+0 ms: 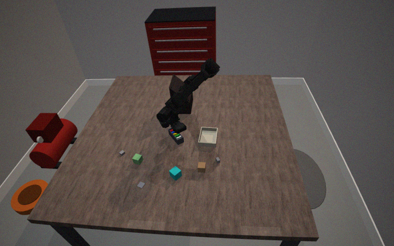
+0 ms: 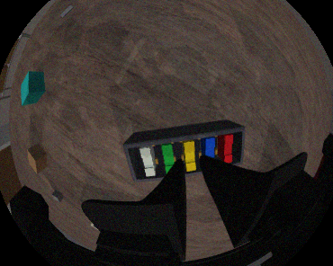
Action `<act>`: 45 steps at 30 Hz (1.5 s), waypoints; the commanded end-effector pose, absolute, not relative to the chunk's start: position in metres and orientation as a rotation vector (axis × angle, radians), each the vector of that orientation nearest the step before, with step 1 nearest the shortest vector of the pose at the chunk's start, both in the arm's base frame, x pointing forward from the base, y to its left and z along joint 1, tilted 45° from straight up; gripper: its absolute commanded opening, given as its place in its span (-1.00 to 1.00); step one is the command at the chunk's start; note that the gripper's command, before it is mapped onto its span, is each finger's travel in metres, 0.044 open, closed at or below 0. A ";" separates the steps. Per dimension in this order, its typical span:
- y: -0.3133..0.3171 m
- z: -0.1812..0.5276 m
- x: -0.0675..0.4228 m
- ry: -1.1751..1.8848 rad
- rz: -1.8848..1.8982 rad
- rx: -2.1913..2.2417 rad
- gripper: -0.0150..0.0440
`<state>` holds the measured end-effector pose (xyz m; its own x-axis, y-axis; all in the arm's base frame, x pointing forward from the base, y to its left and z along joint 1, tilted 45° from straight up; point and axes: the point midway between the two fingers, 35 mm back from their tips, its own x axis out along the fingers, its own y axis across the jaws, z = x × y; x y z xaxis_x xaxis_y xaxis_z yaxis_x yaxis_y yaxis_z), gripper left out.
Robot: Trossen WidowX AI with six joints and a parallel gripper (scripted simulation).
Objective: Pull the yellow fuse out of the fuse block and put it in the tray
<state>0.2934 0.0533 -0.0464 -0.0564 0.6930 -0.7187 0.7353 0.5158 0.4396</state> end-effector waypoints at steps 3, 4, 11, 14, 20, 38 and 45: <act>0.058 -0.051 0.291 1.778 -0.056 1.207 -0.25; 0.059 -0.052 0.291 1.778 -0.056 1.207 -0.25; 0.059 -0.052 0.291 1.778 -0.056 1.207 -0.25; 0.059 -0.052 0.291 1.778 -0.056 1.207 -0.25; 0.061 -0.055 0.291 1.778 -0.056 1.207 -0.25; 0.065 -0.058 0.291 1.776 -0.054 1.201 -0.41; 0.065 -0.058 0.291 1.776 -0.054 1.201 -0.49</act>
